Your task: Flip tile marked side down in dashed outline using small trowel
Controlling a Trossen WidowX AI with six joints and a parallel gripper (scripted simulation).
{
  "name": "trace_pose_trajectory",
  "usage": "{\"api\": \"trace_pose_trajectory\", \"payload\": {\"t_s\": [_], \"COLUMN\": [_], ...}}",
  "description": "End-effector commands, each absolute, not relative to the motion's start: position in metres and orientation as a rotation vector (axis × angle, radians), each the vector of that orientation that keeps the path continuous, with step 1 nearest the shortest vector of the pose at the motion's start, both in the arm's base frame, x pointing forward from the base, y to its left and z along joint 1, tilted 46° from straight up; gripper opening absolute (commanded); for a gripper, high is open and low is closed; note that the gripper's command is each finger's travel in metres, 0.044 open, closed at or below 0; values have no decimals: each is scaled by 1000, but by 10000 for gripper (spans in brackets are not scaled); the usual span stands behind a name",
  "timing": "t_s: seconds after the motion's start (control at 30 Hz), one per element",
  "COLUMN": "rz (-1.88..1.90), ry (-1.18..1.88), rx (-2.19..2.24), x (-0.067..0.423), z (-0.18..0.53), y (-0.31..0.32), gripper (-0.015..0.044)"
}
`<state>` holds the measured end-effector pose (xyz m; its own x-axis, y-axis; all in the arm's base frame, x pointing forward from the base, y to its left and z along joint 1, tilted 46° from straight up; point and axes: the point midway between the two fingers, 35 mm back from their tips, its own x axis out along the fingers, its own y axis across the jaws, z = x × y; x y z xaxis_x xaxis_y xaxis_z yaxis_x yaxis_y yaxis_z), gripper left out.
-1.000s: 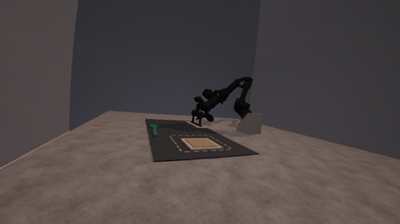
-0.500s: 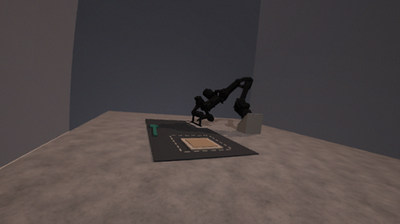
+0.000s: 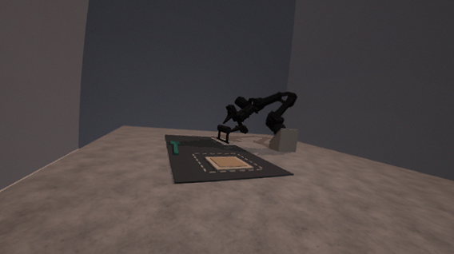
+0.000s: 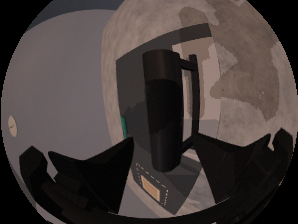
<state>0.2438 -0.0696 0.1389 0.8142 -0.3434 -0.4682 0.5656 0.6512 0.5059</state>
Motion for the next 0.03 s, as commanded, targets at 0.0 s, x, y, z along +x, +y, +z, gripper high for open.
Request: {"api": "trace_pose_trajectory", "payload": {"t_s": [0.0], "rz": [-531], "ry": [336], "rx": [692], "x": [236], "z": [146], "y": [-67], "gripper": [300]}}
